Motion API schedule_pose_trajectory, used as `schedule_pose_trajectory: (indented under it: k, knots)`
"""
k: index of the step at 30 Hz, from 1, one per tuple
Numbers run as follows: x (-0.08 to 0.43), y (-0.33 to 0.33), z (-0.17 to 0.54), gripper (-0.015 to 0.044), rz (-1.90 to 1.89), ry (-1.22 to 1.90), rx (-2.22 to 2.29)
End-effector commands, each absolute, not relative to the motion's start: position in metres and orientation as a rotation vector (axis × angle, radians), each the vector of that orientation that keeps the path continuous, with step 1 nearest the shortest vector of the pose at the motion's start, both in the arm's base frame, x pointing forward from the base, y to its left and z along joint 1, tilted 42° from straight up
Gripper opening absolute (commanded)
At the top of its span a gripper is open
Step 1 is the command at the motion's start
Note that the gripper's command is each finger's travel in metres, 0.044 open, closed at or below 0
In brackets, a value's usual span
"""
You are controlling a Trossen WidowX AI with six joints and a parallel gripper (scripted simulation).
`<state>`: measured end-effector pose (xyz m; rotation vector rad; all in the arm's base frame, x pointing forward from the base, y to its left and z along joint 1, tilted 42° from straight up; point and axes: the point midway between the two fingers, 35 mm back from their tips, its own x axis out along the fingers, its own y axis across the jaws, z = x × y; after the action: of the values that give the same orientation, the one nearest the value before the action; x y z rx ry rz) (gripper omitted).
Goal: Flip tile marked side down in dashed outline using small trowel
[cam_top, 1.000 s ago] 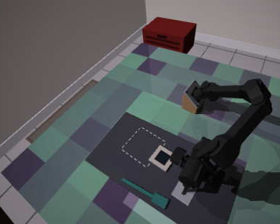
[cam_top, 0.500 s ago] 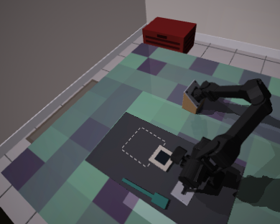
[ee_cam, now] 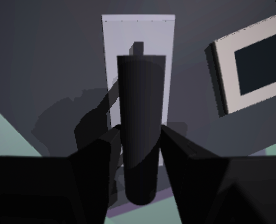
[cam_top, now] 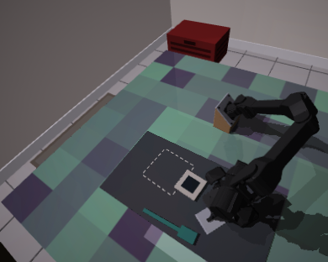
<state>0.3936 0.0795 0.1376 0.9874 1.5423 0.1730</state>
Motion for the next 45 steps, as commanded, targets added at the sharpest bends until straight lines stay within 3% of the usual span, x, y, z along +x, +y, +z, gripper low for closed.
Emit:
schedule_pose_trajectory:
  k: [1,27,33,45]
  knots:
    - [0.3932,0.0796,0.1368,0.0130,0.079,1.570,1.082]
    - [0.3932,0.0796,0.1368,0.0130,-0.431,1.636,1.551]
    - [0.3932,0.0796,0.1368,0.0270,-0.431,1.636,1.551]
    - [0.3932,0.0796,0.1368,0.0270,-0.431,1.636,1.551]
